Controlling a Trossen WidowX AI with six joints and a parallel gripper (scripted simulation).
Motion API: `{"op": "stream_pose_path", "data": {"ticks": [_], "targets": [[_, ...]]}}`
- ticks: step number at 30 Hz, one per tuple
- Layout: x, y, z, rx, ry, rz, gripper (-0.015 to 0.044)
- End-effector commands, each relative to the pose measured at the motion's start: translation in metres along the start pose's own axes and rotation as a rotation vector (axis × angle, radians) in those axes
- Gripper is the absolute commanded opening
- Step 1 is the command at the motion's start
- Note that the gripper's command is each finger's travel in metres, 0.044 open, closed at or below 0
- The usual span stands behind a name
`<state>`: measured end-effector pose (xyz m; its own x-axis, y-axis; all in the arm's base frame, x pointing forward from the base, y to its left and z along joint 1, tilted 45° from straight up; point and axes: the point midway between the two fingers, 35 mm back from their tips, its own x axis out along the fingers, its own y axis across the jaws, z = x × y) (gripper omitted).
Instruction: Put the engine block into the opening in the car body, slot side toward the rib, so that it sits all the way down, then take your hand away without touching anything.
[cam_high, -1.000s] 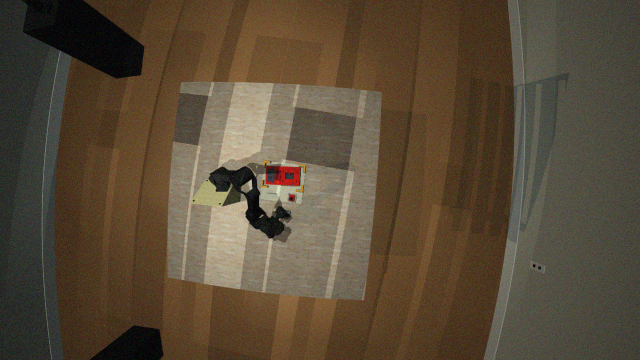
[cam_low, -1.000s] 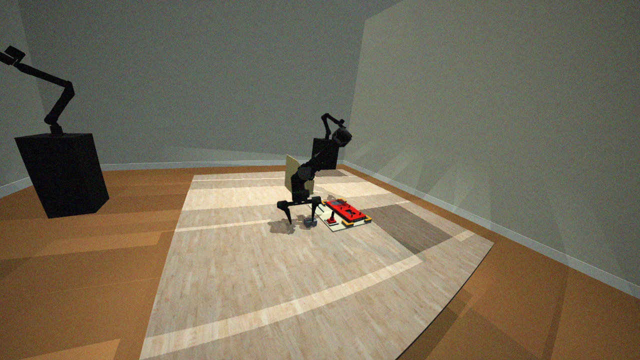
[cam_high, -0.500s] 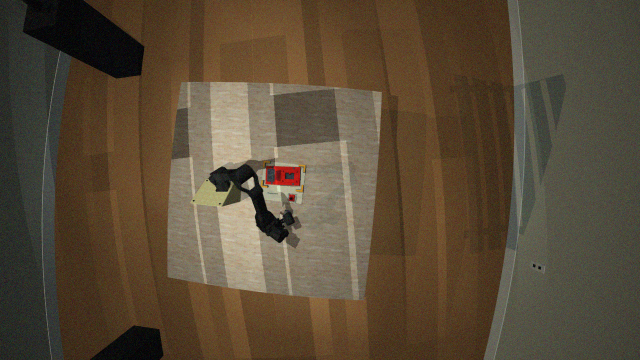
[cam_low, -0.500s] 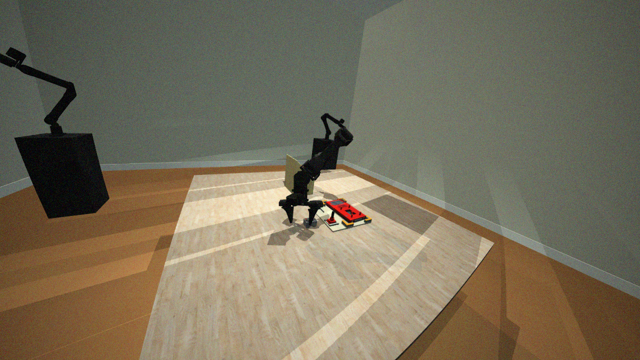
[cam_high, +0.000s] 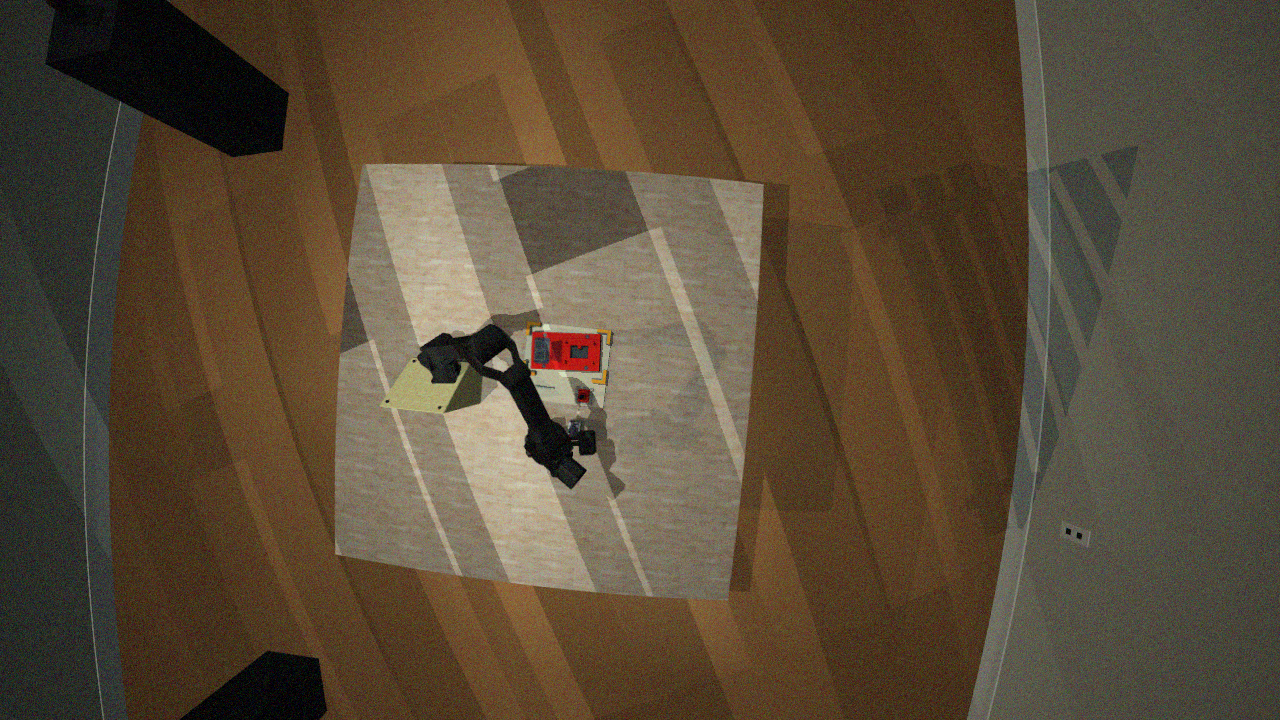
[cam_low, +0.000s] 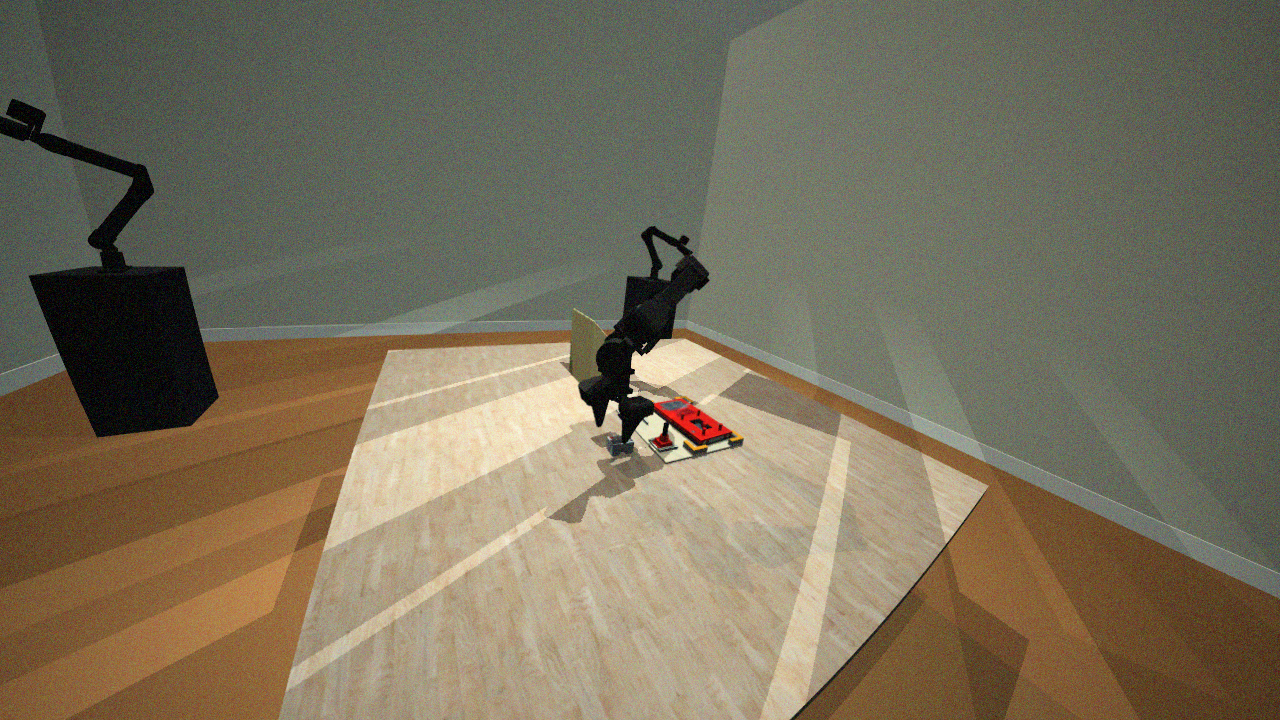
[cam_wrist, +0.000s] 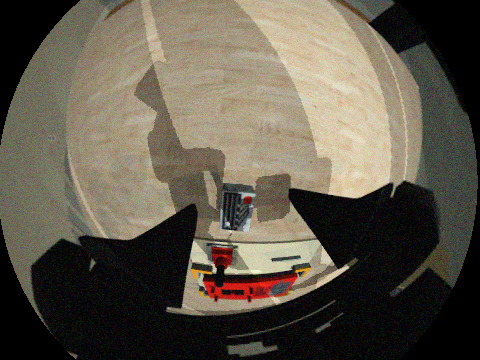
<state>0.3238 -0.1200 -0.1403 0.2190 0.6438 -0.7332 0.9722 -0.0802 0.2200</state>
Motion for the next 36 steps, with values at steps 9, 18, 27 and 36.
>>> {"op": "stream_pose_path", "data": {"ticks": [9, 18, 27, 36], "targets": [[-0.02, 0.005, -0.02, 0.177, 0.047, -0.115, 0.044], [-0.004, 0.014, -0.018, 0.177, 0.047, -0.114, 0.044], [0.007, 0.013, -0.018, 0.177, 0.048, -0.114, 0.044], [0.021, 0.012, -0.019, 0.177, 0.049, -0.114, 0.044]]}}
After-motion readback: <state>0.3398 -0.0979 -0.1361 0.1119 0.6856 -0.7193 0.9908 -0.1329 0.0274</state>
